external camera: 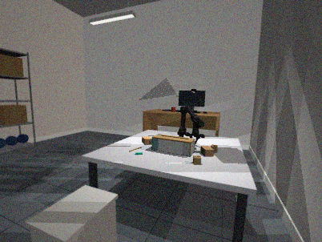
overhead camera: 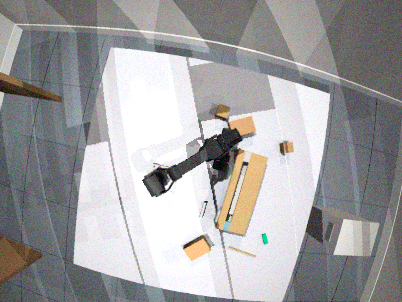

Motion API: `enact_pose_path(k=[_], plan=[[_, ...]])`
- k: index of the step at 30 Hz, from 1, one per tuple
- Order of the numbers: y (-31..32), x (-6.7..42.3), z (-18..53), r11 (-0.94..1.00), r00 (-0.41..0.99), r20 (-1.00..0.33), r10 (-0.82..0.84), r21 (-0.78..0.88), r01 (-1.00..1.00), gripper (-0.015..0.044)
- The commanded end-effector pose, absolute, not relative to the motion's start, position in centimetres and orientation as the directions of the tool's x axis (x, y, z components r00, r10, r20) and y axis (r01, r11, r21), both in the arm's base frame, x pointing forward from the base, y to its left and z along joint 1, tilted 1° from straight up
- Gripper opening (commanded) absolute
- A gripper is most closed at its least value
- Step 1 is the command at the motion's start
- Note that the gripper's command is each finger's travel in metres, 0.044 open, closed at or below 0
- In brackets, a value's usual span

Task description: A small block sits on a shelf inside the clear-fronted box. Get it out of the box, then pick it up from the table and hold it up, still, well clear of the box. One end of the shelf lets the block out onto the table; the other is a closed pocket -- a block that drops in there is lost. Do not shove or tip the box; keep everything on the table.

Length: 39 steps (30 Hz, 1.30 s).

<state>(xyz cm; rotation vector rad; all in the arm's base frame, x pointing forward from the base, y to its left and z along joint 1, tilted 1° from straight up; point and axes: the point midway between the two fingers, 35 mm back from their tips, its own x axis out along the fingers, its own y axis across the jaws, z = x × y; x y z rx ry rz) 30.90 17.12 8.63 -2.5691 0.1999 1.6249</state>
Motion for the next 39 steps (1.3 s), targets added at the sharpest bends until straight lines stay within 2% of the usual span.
enact_pose_path(k=[1,17,32,39], plan=[[17.0,30.7,9.1,-0.987,0.414,-0.908,-0.062,-0.005,-0.158,0.0000],[14.2,27.8,14.4,-0.992,0.421,-0.904,0.069,-0.018,0.124,0.0000],[11.6,23.9,18.5,-0.915,0.442,-0.877,0.191,0.004,0.404,0.0000],[11.4,23.4,18.9,-0.903,0.444,-0.873,0.202,0.010,0.430,0.0000]])
